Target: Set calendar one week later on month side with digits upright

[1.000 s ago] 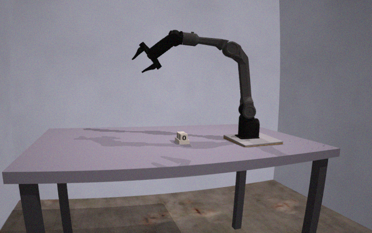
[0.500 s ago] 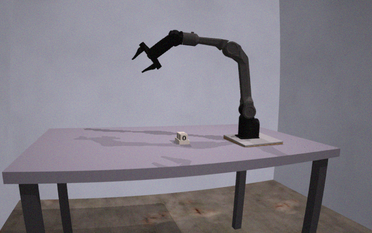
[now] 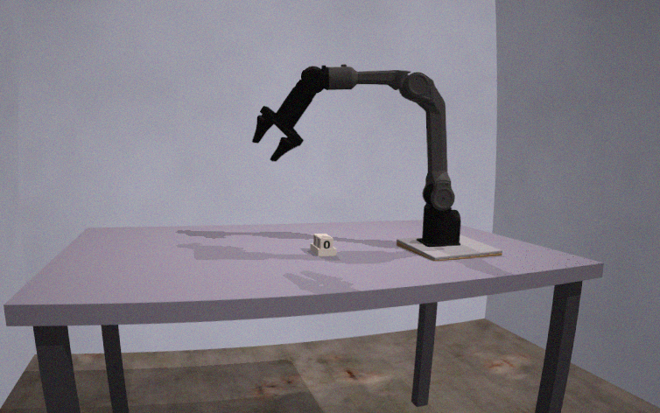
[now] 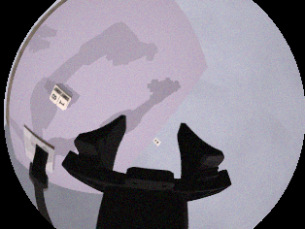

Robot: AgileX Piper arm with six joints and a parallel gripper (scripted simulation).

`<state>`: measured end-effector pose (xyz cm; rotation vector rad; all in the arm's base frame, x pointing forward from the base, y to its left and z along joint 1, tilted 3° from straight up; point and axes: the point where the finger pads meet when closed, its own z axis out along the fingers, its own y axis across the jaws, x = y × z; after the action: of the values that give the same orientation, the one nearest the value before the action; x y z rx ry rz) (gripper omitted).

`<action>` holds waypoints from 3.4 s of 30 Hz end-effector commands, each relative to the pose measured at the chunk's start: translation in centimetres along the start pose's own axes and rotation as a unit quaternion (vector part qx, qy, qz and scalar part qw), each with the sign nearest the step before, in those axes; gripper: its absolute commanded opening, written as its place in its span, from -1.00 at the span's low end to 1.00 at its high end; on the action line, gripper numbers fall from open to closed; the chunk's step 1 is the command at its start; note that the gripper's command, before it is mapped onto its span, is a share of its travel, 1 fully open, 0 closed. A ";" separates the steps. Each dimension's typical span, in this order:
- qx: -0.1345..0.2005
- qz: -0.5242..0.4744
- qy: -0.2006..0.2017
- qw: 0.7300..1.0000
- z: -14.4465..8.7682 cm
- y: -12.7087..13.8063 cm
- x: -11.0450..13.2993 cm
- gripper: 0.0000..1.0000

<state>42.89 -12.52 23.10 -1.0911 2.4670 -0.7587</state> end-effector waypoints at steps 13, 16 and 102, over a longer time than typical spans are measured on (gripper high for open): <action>-0.251 0.328 0.104 0.905 -1.0 17.3 1.1 1.00; -0.278 0.364 0.130 0.880 -1.6 19.4 1.3 1.00; -0.307 -0.362 -0.101 0.874 0.9 21.8 1.3 0.25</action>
<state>29.97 -1.57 9.49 -2.2622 2.1193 0.0286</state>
